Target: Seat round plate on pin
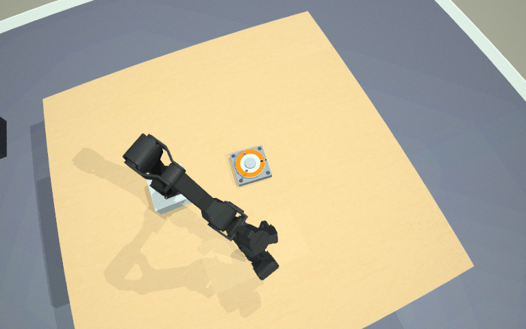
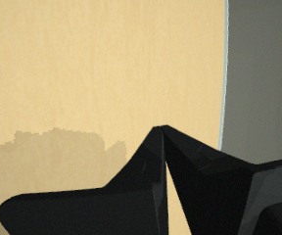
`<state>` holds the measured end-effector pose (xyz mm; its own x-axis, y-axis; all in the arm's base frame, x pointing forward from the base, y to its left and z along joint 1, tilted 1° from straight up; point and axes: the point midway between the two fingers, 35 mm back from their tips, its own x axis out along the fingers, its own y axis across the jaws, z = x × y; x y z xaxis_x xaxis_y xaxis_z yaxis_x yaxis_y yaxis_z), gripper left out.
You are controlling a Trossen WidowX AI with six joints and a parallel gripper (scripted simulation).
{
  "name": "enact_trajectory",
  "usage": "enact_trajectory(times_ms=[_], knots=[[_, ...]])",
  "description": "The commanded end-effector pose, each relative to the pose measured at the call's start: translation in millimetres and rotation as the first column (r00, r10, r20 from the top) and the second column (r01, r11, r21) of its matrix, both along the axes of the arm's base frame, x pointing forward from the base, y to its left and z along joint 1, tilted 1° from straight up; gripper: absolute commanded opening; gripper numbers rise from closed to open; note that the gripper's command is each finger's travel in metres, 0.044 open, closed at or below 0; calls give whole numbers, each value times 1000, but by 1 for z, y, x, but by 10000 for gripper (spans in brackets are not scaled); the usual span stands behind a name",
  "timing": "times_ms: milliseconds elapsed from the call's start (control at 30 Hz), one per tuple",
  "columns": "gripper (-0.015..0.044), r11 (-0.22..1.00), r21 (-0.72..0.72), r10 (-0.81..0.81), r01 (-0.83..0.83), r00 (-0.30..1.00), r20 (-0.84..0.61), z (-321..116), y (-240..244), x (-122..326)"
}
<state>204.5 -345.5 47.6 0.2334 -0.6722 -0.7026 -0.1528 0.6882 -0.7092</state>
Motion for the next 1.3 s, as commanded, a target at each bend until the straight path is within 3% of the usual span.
enact_trajectory(times_ms=[0, 100, 167, 300, 600, 833, 1267], knots=[[0, 987, 159, 15, -25, 998, 65, -3, 49, 38], [0, 945, 325, 1, -28, 997, 82, -6, 107, 63], [0, 935, 355, -3, -26, 997, 81, -6, 119, 67], [0, 858, 514, -38, 12, 999, 39, -4, 191, 76], [0, 707, 669, -123, 228, 972, -201, 16, 317, 40], [0, 698, 669, -131, 253, 965, -228, 18, 321, 35], [0, 698, 669, -131, 253, 965, -228, -29, 321, 35]])
